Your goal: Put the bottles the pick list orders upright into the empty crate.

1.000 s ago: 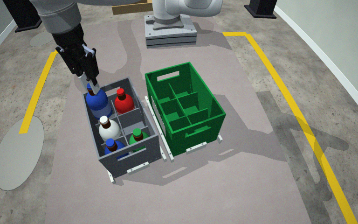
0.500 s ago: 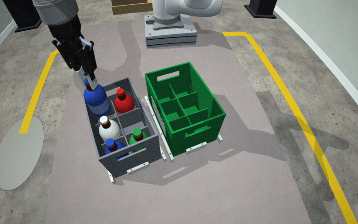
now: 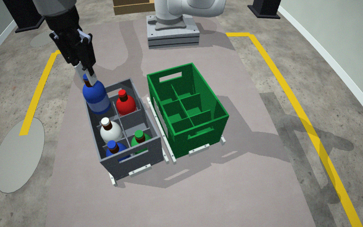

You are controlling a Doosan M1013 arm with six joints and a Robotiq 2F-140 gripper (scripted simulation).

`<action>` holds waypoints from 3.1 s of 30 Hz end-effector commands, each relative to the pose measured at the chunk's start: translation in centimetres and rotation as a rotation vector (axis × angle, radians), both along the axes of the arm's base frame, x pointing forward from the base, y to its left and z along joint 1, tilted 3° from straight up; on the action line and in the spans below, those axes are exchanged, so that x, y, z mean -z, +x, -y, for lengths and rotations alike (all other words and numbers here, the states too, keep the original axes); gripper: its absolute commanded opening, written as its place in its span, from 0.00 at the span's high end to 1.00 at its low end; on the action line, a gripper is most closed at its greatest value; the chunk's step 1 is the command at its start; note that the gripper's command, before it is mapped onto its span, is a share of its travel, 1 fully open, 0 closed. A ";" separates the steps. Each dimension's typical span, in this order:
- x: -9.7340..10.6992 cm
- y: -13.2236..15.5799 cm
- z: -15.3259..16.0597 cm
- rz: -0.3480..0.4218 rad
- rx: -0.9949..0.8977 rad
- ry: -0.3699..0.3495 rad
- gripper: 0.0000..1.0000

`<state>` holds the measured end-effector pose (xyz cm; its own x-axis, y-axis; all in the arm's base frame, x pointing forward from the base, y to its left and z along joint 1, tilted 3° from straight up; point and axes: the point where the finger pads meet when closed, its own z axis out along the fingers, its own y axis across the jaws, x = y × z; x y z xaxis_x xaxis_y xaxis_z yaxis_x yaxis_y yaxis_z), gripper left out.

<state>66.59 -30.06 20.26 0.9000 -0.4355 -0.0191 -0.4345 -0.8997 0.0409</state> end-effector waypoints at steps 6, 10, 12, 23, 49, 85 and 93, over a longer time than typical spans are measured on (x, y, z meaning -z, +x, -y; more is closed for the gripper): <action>-1.2 0.0 0.0 0.000 0.000 0.000 1.00; -1.9 0.1 -0.1 0.000 0.000 0.000 1.00; -2.2 0.1 -0.1 0.000 0.000 0.000 1.00; -3.7 0.1 -0.1 0.000 0.000 0.000 1.00; -5.6 0.0 -0.9 0.000 0.000 0.000 1.00; -5.5 -1.6 -6.7 0.000 0.000 0.000 1.00; -5.5 -2.0 -8.3 0.000 0.000 0.000 1.00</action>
